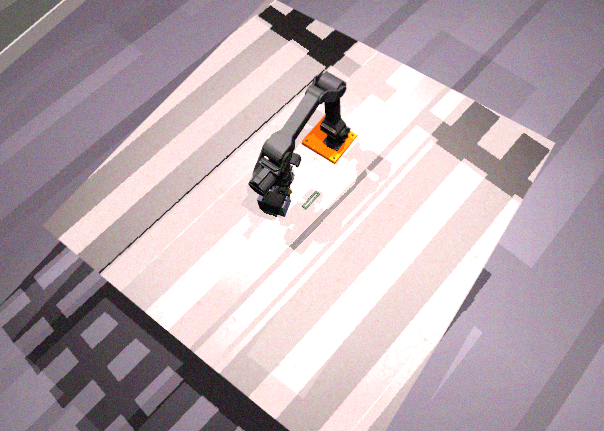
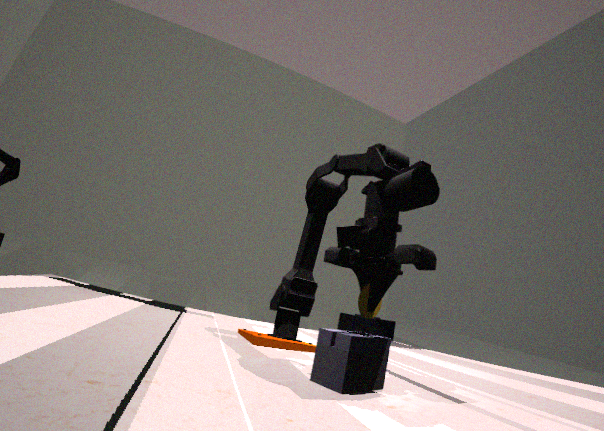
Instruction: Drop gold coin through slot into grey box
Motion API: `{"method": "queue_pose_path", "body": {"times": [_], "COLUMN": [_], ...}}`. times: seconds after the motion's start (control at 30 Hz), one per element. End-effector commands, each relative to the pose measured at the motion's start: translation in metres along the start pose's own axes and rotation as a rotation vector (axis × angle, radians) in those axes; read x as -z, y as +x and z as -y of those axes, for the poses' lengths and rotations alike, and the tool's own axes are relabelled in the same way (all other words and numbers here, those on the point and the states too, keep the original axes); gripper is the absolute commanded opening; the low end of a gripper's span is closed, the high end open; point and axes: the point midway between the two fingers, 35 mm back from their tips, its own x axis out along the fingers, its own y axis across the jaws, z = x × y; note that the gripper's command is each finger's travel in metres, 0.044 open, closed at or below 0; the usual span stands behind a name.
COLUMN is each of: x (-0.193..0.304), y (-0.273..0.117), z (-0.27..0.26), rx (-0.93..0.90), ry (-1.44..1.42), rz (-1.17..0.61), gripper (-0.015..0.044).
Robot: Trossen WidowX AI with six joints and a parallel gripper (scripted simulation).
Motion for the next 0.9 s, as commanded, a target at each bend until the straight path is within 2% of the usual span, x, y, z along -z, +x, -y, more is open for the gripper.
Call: {"method": "queue_pose_path", "body": {"times": [0.0,0.4,0.87], "x": [-0.010,-0.037,-0.033], "y": [0.001,0.002,0.002], "z": [-0.004,-0.013,-0.011], "rx": [0.004,0.005,0.001], "ry": [-0.003,-0.002,0.003], "rz": [0.004,0.006,0.002], "gripper": [0.0000,0.0000,0.0000]}}
